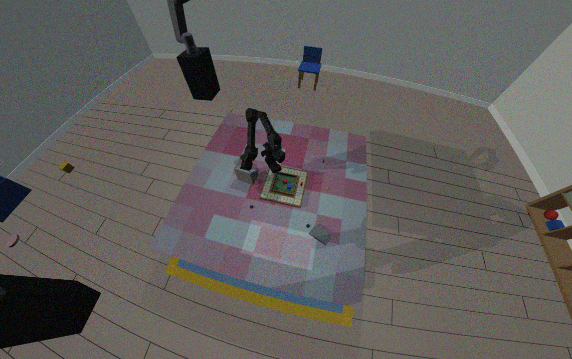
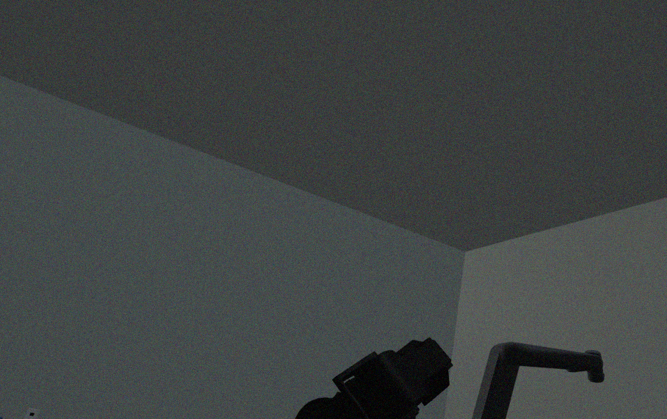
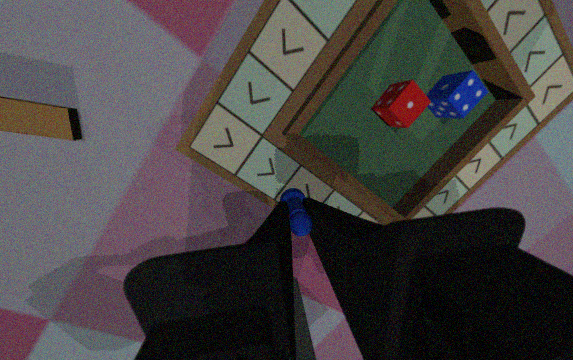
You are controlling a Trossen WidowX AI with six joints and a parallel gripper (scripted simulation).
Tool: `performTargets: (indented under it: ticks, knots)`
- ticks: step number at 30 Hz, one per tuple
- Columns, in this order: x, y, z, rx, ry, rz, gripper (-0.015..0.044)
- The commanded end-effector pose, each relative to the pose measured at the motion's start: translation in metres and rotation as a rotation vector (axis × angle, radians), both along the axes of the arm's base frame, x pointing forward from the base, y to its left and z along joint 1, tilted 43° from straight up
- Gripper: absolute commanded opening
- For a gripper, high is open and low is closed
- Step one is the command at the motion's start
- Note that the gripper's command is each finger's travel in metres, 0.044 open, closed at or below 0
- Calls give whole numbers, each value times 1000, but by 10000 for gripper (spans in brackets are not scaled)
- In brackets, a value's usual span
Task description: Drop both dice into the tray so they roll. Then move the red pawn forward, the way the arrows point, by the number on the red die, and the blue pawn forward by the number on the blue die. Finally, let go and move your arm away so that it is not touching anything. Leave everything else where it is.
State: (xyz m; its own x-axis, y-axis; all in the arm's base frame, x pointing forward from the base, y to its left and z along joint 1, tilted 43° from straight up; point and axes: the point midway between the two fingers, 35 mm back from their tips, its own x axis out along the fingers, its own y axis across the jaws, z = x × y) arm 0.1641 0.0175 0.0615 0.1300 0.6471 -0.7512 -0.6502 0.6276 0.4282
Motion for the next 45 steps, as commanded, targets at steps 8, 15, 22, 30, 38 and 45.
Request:
performTargets:
  ticks: [8,15,22,30,38,45]
  knots:
    - [-14,-29,38,13,-2,8,0]
    - [-19,-36,50,25,-6,11,0]
    - [-11,-52,30,22,-6,10,0]
    - [-3,-71,2,19,-7,9,0]
    - [1,-88,-29,16,-7,9,0]
    - [2,-100,-57,15,-7,9,0]
